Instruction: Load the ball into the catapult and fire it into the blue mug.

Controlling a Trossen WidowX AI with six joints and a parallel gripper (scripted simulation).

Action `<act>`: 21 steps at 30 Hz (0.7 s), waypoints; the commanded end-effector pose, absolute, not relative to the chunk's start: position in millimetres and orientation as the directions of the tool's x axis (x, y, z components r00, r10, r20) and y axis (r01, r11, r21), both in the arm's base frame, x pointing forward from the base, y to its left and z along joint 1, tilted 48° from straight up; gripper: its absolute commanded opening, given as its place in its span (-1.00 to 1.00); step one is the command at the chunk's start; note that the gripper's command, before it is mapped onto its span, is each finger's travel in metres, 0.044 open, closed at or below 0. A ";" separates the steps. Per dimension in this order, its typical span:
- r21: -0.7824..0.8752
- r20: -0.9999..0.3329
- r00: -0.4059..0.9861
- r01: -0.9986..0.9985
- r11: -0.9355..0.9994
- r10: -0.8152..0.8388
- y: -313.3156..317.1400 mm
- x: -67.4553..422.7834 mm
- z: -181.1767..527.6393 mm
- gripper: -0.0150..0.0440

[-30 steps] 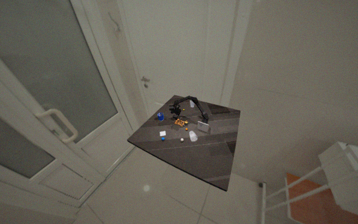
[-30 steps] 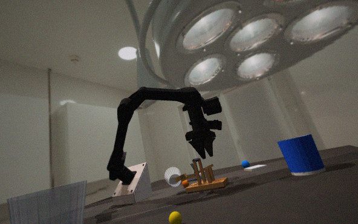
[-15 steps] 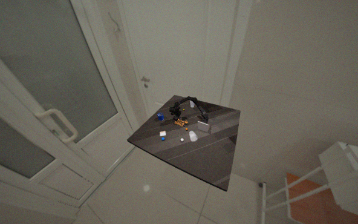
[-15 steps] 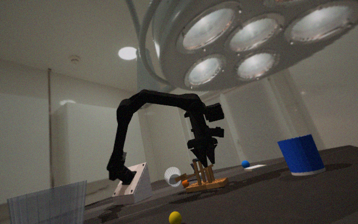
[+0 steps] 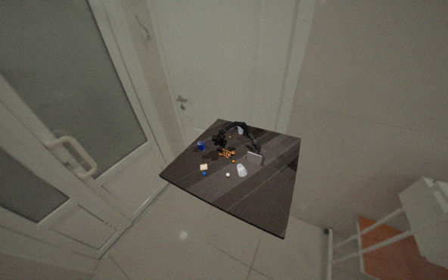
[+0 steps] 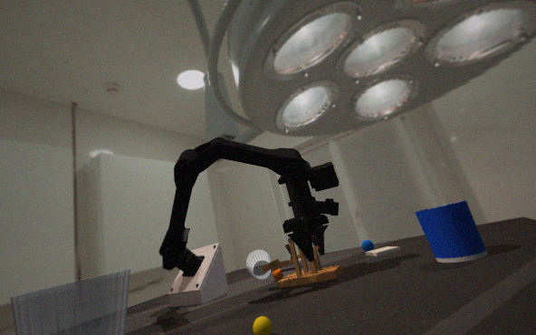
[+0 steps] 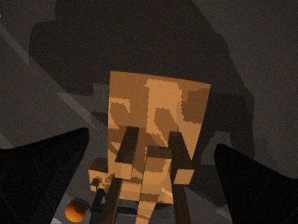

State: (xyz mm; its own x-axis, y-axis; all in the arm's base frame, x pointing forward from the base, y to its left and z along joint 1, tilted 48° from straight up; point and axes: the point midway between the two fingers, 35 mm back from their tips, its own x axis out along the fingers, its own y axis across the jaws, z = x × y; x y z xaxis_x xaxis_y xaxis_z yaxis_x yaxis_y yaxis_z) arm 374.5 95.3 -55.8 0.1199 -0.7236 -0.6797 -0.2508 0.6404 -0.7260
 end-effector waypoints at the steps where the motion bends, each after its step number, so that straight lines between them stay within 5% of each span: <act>1: -0.729 -0.676 0.117 -0.255 0.636 -0.728 87.7 374.7 -61.3 1.00; 10: -0.729 -0.675 0.117 -0.255 0.635 -0.728 81.0 375.1 -66.9 1.00; 21: -0.727 -0.678 0.118 -0.250 0.639 -0.725 84.1 375.3 -65.0 0.02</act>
